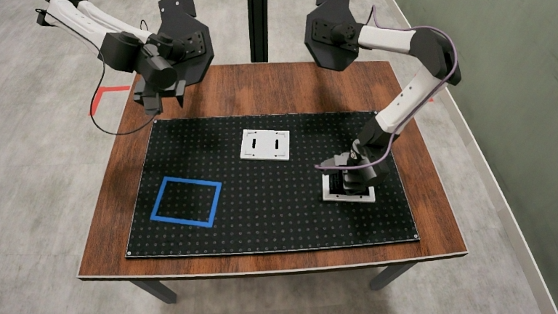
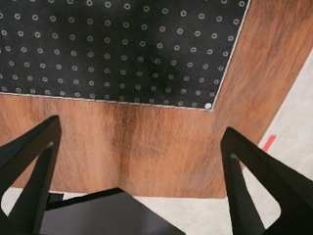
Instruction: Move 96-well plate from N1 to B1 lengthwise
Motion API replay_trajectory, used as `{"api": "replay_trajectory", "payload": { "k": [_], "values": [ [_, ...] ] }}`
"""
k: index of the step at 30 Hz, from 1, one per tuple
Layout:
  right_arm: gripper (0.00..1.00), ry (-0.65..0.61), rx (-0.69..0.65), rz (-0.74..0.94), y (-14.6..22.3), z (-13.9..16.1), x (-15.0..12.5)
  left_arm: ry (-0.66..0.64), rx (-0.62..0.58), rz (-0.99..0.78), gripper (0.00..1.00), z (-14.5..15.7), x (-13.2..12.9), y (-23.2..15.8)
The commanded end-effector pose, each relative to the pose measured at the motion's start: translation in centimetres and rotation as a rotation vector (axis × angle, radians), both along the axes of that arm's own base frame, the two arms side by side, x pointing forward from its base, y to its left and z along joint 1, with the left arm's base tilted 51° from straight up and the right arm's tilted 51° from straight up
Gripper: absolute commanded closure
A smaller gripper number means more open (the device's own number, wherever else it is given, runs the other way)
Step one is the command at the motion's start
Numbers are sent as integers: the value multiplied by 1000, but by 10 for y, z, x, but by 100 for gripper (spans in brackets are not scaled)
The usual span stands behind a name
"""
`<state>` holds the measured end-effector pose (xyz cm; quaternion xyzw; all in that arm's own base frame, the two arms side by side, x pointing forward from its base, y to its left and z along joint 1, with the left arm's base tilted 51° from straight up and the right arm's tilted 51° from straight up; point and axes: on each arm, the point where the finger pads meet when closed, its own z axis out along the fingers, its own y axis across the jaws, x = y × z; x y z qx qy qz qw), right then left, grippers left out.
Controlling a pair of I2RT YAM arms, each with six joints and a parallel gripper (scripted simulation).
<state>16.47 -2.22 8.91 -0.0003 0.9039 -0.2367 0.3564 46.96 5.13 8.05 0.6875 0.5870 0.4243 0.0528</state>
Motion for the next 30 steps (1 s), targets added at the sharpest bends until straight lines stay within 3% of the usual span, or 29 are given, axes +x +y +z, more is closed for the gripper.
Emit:
{"api": "replay_trajectory", "payload": {
  "k": [1,30],
  "values": [
    [0,-16,5,-3,1,8,2,-30,4,9,100,15,0,6],
    [0,-16,5,-3,1,8,2,-14,2,-7,100,29,-25,-19]
  ]
}}
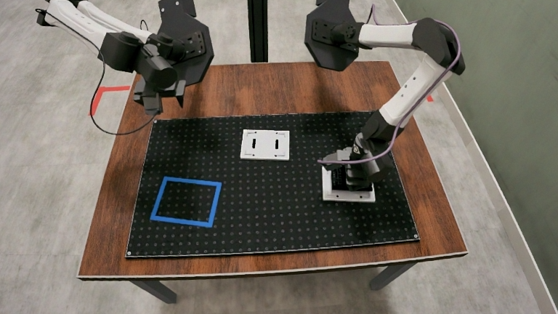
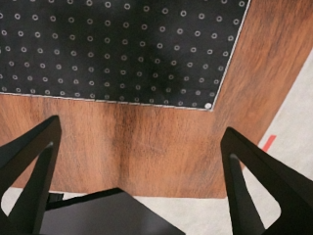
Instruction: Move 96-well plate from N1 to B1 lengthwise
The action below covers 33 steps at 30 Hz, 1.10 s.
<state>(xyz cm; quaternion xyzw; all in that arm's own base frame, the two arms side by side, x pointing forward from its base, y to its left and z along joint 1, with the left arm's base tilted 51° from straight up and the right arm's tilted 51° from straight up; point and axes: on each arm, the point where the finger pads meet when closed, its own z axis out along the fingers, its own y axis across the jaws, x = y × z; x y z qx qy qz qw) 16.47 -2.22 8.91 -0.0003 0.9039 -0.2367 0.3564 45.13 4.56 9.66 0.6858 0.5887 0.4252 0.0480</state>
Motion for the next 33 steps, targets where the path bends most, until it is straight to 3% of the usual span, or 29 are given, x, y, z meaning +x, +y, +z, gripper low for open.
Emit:
{"api": "replay_trajectory", "payload": {
  "k": [1,33],
  "values": [
    [0,-16,5,-3,1,8,2,-18,-4,-16,100,14,-7,-14],
    [0,-16,5,-3,1,8,2,-18,-5,-15,100,43,-38,-33]
  ]
}}
